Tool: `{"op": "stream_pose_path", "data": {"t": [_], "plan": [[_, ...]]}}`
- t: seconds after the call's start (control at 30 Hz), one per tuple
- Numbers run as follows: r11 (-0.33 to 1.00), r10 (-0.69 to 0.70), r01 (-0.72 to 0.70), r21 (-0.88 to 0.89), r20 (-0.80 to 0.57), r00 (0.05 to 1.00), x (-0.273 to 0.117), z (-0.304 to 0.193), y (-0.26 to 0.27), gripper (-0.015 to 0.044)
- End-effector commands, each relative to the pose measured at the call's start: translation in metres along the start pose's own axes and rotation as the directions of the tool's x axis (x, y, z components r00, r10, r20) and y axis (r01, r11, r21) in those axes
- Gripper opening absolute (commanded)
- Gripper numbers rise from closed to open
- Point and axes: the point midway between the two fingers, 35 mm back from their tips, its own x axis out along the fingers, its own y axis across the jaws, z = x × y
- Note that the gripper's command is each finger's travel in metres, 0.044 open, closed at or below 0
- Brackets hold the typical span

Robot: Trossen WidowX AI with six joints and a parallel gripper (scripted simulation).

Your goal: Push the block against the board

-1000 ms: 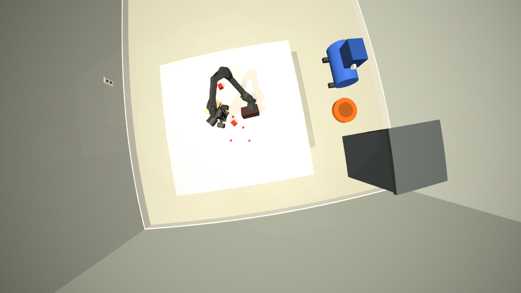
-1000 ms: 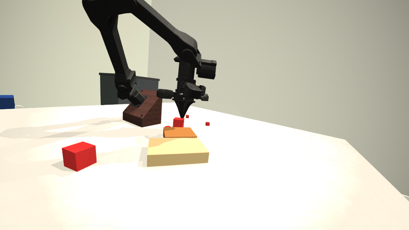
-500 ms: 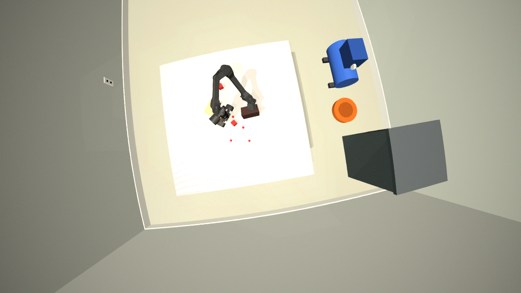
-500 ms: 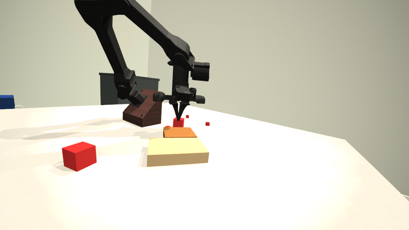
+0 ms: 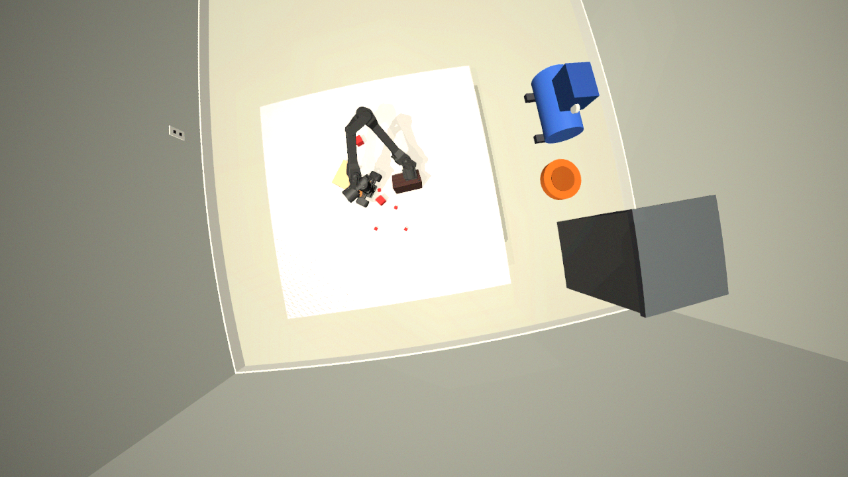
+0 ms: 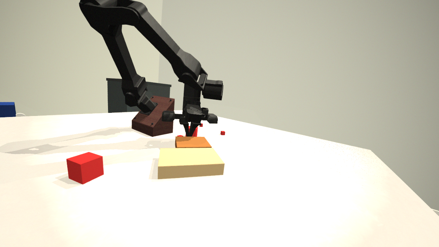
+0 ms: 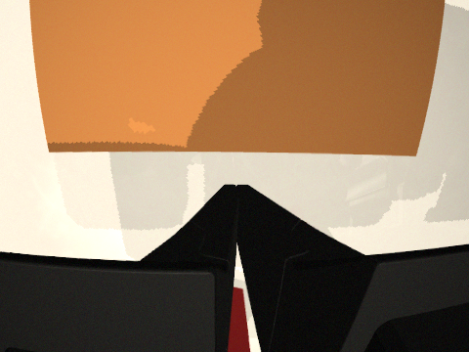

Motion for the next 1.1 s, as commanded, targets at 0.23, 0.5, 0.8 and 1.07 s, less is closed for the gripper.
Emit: {"op": "stream_pose_path", "data": {"t": [0.23, 0.5, 0.8, 1.07], "plan": [[1.000, 0.001, -0.001, -0.001, 0.004, 1.000, 0.000, 0.010, 0.002, 0.0000], [1.000, 0.002, -0.002, -0.001, 0.004, 1.000, 0.000, 0.018, 0.003, 0.0000], [1.000, 0.003, -0.003, -0.001, 0.004, 1.000, 0.000, 0.026, 0.003, 0.0000], [1.000, 0.003, -0.003, -0.002, 0.003, 1.000, -0.001, 0.020, 0.004, 0.0000]]}}
